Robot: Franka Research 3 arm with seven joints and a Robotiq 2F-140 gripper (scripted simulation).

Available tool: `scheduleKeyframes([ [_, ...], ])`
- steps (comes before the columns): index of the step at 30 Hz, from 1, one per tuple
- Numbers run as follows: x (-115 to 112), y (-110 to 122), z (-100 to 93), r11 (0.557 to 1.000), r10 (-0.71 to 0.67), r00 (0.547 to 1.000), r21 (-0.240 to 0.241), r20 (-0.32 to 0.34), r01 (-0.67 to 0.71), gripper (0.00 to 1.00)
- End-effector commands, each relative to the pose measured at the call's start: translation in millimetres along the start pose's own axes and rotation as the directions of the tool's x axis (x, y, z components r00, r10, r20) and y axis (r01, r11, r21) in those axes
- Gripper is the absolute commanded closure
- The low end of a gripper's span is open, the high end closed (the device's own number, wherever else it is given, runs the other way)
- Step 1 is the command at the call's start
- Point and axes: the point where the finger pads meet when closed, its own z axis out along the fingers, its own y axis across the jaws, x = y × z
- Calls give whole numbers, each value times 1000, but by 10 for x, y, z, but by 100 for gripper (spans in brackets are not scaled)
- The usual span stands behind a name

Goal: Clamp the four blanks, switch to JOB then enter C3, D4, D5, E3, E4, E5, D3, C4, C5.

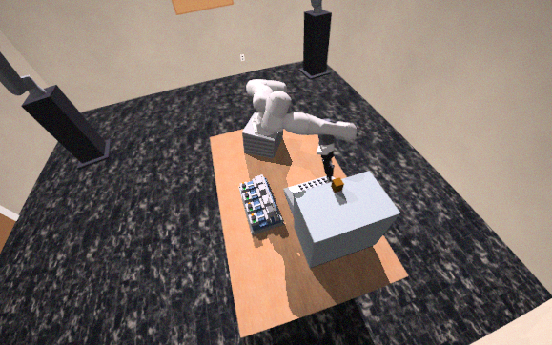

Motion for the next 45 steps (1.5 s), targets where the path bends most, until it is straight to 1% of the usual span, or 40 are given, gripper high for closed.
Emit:
scheduleKeyframes([
  [1,-12,4,12,1000,-4,1000,0,4,4,100],
  [9,-11,4,-45,1000,-4,1000,0,4,4,100],
  [22,-10,4,-272,1000,-4,1000,0,4,4,100],
  [31,-10,4,-338,1000,-4,1000,0,4,4,100],
  [41,10,4,-345,1000,-4,1000,0,4,4,100],
  [45,138,3,-344,1000,-4,1000,0,4,4,100],
])
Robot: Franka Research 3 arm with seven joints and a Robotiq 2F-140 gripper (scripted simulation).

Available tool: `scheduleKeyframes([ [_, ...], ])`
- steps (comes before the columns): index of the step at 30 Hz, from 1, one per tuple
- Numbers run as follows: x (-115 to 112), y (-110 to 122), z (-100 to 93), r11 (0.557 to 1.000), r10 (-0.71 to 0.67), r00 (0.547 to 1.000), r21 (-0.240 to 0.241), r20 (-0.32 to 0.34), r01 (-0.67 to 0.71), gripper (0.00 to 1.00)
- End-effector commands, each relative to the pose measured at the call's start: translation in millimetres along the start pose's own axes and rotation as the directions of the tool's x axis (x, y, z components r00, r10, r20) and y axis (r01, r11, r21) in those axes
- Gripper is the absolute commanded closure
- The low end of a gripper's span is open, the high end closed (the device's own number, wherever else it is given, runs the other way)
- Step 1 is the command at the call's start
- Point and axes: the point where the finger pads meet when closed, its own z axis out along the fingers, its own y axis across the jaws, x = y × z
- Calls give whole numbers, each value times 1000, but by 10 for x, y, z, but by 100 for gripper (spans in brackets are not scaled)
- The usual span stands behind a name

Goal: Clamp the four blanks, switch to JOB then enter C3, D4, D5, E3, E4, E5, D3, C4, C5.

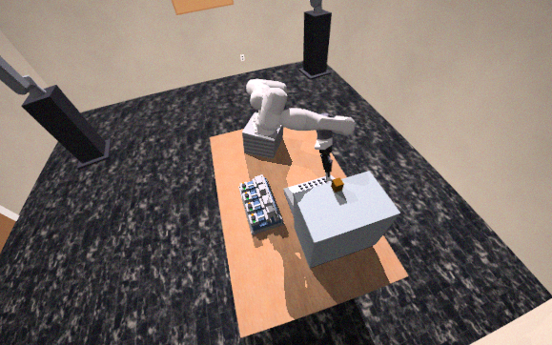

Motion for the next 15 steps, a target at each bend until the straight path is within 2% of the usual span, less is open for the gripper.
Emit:
scheduleKeyframes([
  [1,121,-23,-7,1000,5,1000,4,0,-5,100],
  [6,264,-23,-7,1000,5,1000,4,0,-5,100],
  [15,271,-23,7,1000,5,1000,4,0,-5,100],
])
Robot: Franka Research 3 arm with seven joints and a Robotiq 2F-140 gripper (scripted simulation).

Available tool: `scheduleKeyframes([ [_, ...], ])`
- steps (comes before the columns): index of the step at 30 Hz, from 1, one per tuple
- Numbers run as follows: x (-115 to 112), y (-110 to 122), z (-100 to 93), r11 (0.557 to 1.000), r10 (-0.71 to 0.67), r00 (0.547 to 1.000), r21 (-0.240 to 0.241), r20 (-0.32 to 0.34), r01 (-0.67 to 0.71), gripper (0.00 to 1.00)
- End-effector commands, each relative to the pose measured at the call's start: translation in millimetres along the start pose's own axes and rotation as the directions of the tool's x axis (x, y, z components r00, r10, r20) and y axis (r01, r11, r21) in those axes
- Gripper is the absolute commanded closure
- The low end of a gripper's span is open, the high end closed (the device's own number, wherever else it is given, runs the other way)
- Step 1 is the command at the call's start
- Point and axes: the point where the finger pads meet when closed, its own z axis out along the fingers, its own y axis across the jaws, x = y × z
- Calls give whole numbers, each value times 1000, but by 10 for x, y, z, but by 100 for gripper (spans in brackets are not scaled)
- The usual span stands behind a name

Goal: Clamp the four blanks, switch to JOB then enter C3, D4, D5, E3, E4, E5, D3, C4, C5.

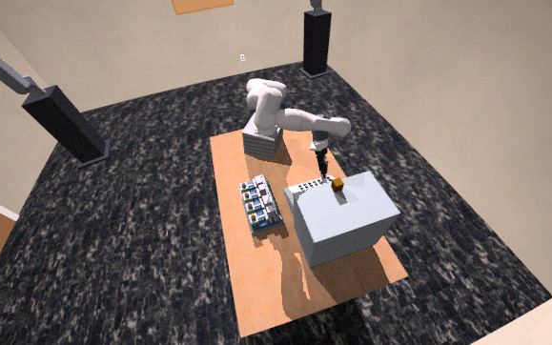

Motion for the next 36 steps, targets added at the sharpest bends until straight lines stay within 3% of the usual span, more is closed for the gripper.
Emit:
scheduleKeyframes([
  [1,-24,-11,10,1000,-7,1000,3,7,7,100],
  [13,-25,-12,184,1000,-7,1000,3,7,7,100],
  [36,-25,-12,208,1000,-7,1000,3,7,7,100],
])
